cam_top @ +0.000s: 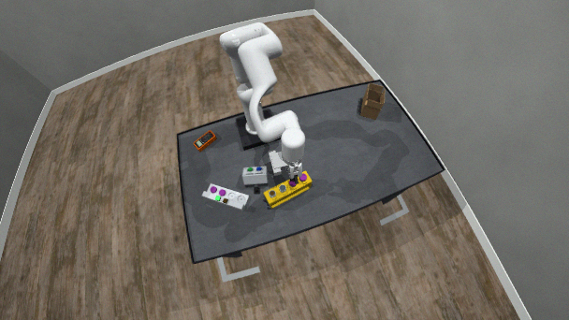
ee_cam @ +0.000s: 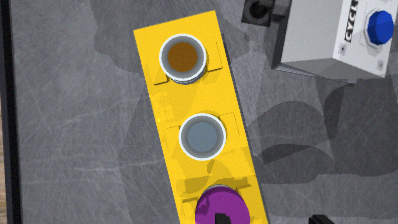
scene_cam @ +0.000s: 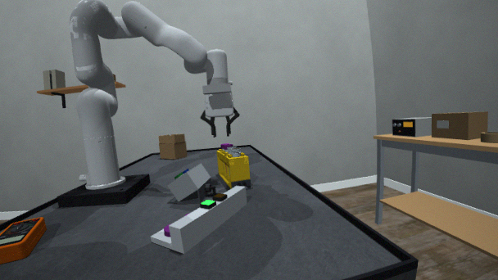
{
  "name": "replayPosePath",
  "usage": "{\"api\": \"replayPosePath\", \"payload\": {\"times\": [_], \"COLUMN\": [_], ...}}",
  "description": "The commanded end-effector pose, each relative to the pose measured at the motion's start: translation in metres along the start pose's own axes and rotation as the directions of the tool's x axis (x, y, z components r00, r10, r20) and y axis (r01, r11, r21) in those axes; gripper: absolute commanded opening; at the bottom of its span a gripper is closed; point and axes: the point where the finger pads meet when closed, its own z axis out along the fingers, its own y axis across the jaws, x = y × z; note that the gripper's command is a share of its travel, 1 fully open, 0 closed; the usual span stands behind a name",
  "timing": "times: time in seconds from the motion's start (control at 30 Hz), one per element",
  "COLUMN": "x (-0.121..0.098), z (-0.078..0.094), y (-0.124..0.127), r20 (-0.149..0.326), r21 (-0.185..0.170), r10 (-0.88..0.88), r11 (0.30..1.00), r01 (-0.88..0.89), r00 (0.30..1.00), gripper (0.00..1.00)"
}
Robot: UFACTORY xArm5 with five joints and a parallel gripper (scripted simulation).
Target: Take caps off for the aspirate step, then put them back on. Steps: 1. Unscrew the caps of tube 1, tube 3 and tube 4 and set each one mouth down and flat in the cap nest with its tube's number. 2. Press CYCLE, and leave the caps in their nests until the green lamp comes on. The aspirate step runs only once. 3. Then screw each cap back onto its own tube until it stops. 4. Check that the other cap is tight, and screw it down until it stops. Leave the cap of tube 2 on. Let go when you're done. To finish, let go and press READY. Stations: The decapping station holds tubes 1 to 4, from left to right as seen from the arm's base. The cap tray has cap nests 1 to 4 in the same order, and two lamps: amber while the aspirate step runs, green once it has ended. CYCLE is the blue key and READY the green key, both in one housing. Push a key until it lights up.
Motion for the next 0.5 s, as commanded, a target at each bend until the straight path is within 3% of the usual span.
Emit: {"api": "replayPosePath", "payload": {"times": [0.0,0.1,0.17,0.47], "x": [0.025,0.03,0.046,0.086], "z": [-0.002,-0.002,-0.001,-0.001], "y": [0.002,0.003,0.006,0.012], "r20": [0.006,0.005,0.003,-0.002], "r21": [0.011,0.011,0.012,0.012], "r10": [-0.276,-0.319,-0.476,-0.778], "r11": [0.961,0.948,0.879,0.628], "r01": [0.275,0.319,0.476,0.778], "r00": [0.961,0.948,0.879,0.629], "gripper": [0.46,0.46,0.46,0.46]}}
